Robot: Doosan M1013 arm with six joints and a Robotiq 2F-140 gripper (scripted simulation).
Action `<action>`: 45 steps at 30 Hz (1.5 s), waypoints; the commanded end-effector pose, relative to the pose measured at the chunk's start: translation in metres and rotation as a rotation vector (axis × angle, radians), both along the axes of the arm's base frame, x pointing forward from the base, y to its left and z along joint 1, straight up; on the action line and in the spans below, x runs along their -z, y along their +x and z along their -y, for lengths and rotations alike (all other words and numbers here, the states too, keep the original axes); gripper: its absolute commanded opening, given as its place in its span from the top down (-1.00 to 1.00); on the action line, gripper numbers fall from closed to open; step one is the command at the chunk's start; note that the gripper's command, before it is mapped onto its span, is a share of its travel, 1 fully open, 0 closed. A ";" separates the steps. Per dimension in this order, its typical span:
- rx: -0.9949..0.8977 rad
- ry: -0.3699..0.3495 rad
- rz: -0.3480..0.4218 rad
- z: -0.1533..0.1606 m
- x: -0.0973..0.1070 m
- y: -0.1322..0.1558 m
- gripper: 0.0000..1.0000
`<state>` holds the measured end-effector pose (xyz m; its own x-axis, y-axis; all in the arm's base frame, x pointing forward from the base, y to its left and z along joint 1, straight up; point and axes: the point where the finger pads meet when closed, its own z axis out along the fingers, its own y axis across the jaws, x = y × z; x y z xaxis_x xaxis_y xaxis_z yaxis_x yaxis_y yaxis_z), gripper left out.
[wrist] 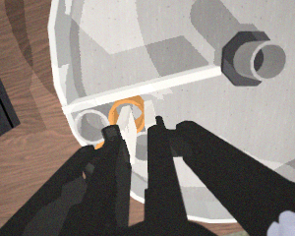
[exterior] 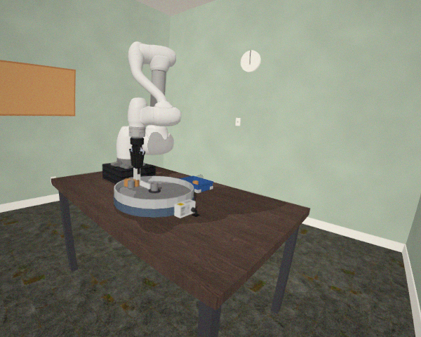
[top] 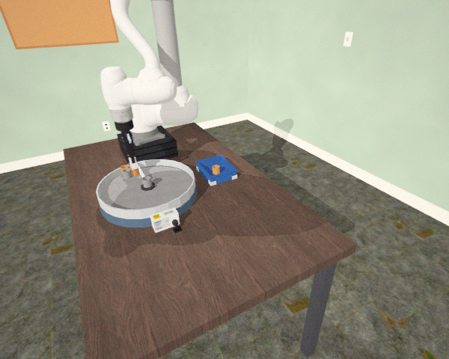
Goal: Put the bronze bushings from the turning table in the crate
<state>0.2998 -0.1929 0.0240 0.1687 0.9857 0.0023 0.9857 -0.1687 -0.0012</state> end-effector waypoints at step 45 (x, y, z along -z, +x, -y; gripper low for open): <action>0.000 0.000 0.000 0.000 0.012 0.000 0.81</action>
<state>0.2998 -0.1929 0.0120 0.1687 0.9857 0.0023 0.9857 -0.1687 -0.0012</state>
